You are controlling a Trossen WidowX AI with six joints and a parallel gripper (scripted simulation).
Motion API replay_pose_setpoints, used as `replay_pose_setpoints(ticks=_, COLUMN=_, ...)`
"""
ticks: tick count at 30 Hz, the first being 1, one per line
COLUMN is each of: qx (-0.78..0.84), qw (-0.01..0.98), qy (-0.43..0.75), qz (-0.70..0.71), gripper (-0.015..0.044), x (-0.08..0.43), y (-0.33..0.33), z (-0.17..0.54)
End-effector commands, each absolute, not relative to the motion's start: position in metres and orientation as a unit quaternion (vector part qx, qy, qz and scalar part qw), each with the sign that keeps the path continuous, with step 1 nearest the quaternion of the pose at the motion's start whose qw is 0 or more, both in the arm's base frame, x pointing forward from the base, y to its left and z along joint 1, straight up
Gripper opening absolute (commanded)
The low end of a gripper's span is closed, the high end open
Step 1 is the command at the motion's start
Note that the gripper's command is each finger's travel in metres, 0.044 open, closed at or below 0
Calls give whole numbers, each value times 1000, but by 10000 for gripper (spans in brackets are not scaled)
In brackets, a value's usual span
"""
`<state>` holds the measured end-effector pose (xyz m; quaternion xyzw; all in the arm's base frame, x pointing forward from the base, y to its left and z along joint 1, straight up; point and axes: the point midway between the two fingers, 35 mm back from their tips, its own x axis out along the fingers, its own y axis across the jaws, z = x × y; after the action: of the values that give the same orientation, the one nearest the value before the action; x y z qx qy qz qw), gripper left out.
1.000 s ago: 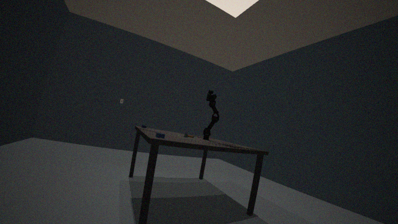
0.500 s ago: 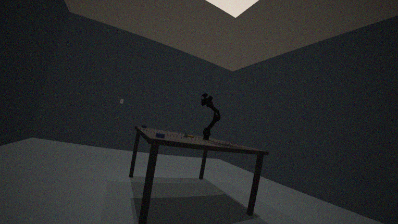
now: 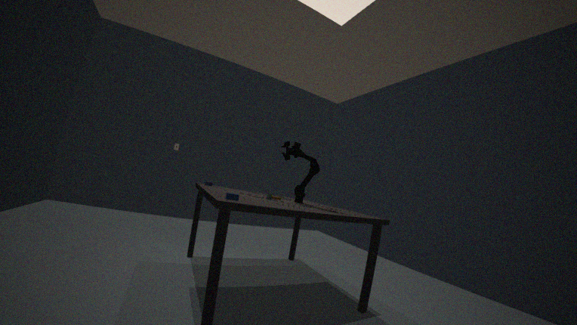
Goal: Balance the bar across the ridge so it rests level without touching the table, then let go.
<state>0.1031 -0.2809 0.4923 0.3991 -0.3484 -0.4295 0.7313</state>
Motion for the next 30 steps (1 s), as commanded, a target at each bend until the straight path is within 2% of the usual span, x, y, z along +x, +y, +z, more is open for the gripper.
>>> replay_pose_setpoints(ticks=1, qx=430, qw=733, qy=-286, qz=-443, gripper=315, x=125, y=-292, z=458)
replay_pose_setpoints(ticks=14, qx=495, qw=727, qy=-65, qz=-471, gripper=315, x=192, y=-291, z=346)
replay_pose_setpoints(ticks=30, qx=496, qw=698, qy=236, qz=-459, gripper=315, x=239, y=-229, z=220)
